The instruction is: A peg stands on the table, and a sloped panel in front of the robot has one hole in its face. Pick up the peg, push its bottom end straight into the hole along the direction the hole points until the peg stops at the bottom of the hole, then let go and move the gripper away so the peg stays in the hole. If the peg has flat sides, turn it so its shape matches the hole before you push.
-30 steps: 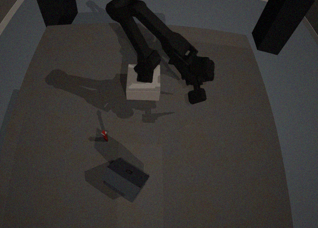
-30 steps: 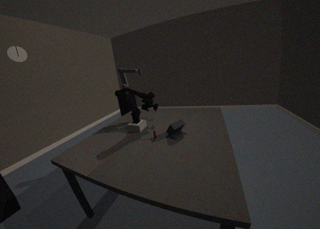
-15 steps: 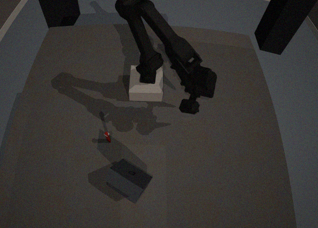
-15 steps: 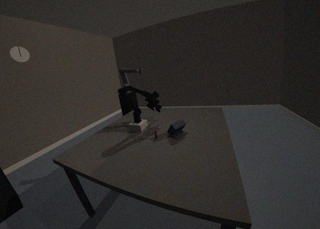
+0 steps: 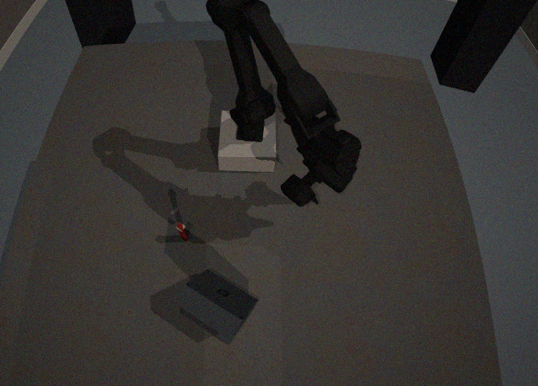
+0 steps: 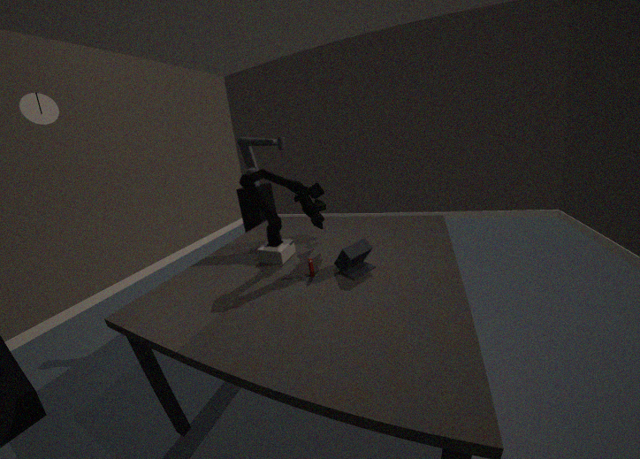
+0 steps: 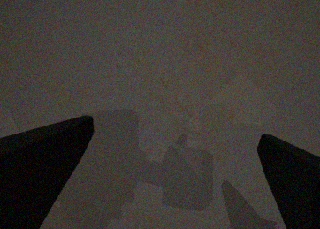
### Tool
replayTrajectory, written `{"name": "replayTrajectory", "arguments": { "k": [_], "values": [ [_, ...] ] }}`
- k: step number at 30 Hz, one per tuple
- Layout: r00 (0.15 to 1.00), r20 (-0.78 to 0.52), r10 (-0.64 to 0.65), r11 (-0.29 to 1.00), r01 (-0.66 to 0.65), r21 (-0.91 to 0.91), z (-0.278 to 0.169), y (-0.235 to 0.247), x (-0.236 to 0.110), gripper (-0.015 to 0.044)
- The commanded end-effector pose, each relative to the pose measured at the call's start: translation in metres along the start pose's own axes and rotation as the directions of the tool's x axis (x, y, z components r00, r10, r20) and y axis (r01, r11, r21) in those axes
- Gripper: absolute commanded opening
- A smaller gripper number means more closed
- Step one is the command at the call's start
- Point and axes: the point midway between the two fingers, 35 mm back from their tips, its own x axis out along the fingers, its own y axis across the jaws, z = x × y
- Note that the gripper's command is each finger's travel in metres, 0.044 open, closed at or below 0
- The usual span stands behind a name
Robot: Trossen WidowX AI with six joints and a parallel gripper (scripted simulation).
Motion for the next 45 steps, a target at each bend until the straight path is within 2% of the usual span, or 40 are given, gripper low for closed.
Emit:
{"name": "replayTrajectory", "arguments": {
  "k": [1, 10, 22, 34, 45],
  "values": [
    [1.0, 0.001, -0.028, 0.994, 0.028, 0.11, 0.006, -0.012, -0.003, 0.044],
    [0.996, -0.02, -0.089, 0.923, 0.09, 0.374, 0.012, -0.044, -0.01, 0.044],
    [0.987, -0.058, -0.151, 0.747, 0.152, 0.648, 0.012, -0.086, -0.019, 0.044],
    [0.973, -0.104, -0.208, 0.456, 0.191, 0.869, 0.006, -0.128, -0.032, 0.044],
    [0.957, -0.15, -0.25, 0.139, 0.189, 0.972, -0.005, -0.167, -0.046, 0.044]
  ]
}}
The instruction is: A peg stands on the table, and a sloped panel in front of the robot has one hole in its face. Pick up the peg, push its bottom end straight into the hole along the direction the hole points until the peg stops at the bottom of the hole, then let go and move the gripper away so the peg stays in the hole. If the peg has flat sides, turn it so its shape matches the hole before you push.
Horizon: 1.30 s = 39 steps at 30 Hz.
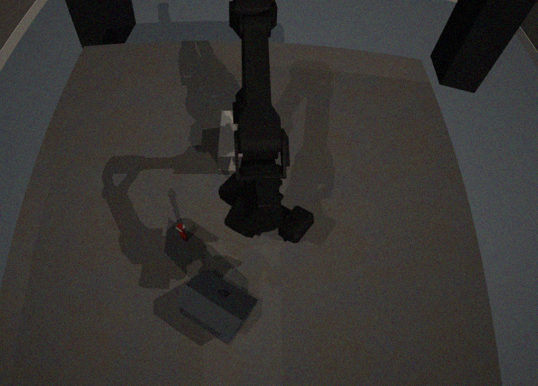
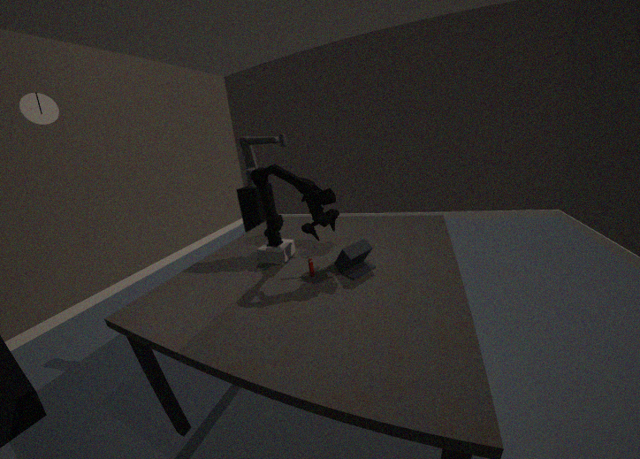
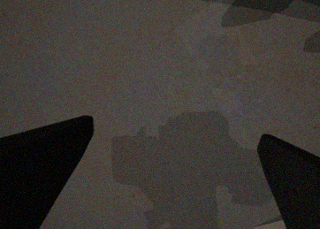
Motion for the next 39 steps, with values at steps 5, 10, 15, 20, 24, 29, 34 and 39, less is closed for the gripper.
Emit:
{"name": "replayTrajectory", "arguments": {
  "k": [5, 10, 15, 20, 24, 29, 34, 39],
  "values": [
    [0.999, 0.019, -0.04, 0.972, 0.034, 0.231, 0.026, -0.016, -0.004, 0.044],
    [0.997, 0.022, -0.068, 0.924, 0.054, 0.378, 0.04, -0.029, -0.006, 0.044],
    [0.995, 0.023, -0.096, 0.854, 0.07, 0.515, 0.054, -0.043, -0.008, 0.044],
    [0.993, 0.023, -0.117, 0.774, 0.076, 0.628, 0.066, -0.058, -0.01, 0.044],
    [0.991, 0.023, -0.131, 0.706, 0.077, 0.704, 0.075, -0.069, -0.012, 0.044],
    [0.988, 0.018, -0.153, 0.6, 0.079, 0.796, 0.085, -0.084, -0.015, 0.044],
    [0.983, 0.006, -0.182, 0.455, 0.079, 0.887, 0.095, -0.103, -0.018, 0.044],
    [0.978, -0.01, -0.209, 0.298, 0.073, 0.952, 0.103, -0.122, -0.021, 0.044]
  ]
}}
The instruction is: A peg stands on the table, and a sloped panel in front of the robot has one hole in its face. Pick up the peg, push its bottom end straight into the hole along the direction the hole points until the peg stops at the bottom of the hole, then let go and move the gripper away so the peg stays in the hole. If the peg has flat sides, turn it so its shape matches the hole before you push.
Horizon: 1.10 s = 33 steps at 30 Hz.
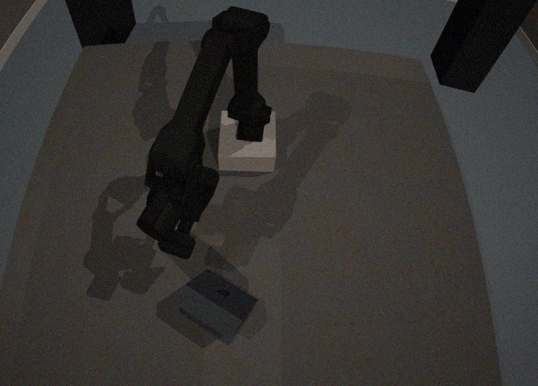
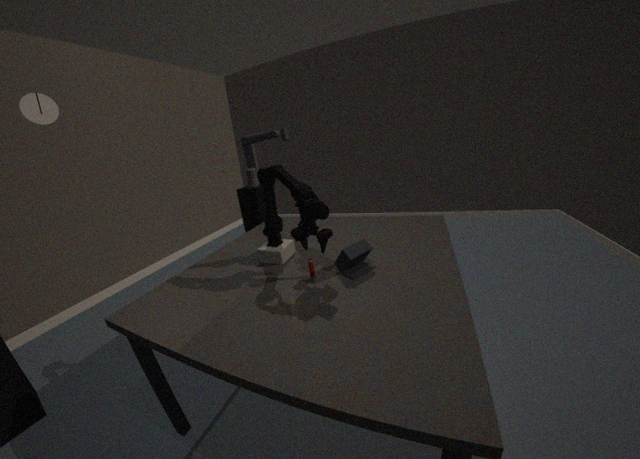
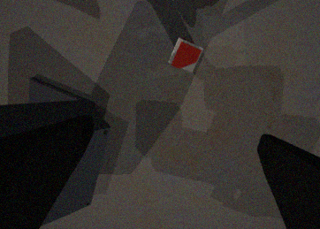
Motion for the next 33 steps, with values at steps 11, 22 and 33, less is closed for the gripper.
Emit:
{"name": "replayTrajectory", "arguments": {
  "k": [11, 22, 33],
  "values": [
    [0.999, 0.033, -0.04, 0.953, 0.028, 0.302, 0.036, 0.001, -0.001, 0.044],
    [0.999, 0.033, -0.04, 0.953, 0.028, 0.302, 0.037, 0.002, 0.013, 0.044],
    [0.999, 0.033, -0.04, 0.953, 0.028, 0.302, 0.038, 0.001, 0.031, 0.044]
  ]
}}
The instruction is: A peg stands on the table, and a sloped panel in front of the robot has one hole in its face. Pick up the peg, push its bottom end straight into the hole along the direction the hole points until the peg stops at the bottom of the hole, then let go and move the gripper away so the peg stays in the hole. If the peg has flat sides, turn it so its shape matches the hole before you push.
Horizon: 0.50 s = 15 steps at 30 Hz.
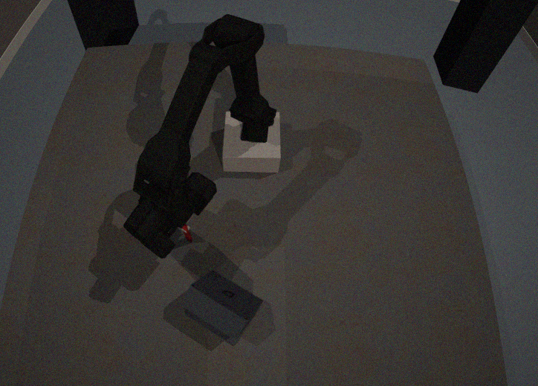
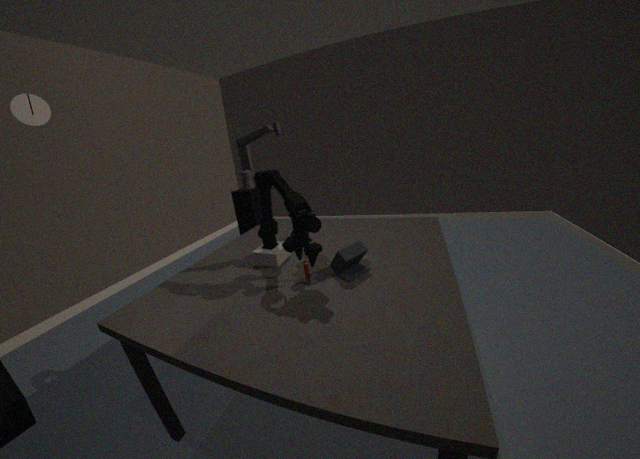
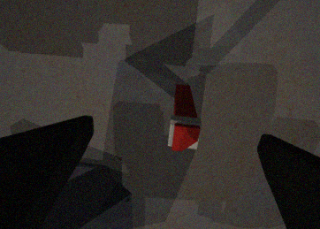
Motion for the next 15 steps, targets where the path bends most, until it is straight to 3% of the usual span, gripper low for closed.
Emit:
{"name": "replayTrajectory", "arguments": {
  "k": [1, 15],
  "values": [
    [1.0, 0.004, -0.007, 1.0, 0.007, 0.006, 0.001, -0.002, 0.008, 0.044],
    [1.0, 0.004, -0.007, 1.0, 0.007, 0.006, 0.001, -0.004, 0.03, 0.044]
  ]
}}
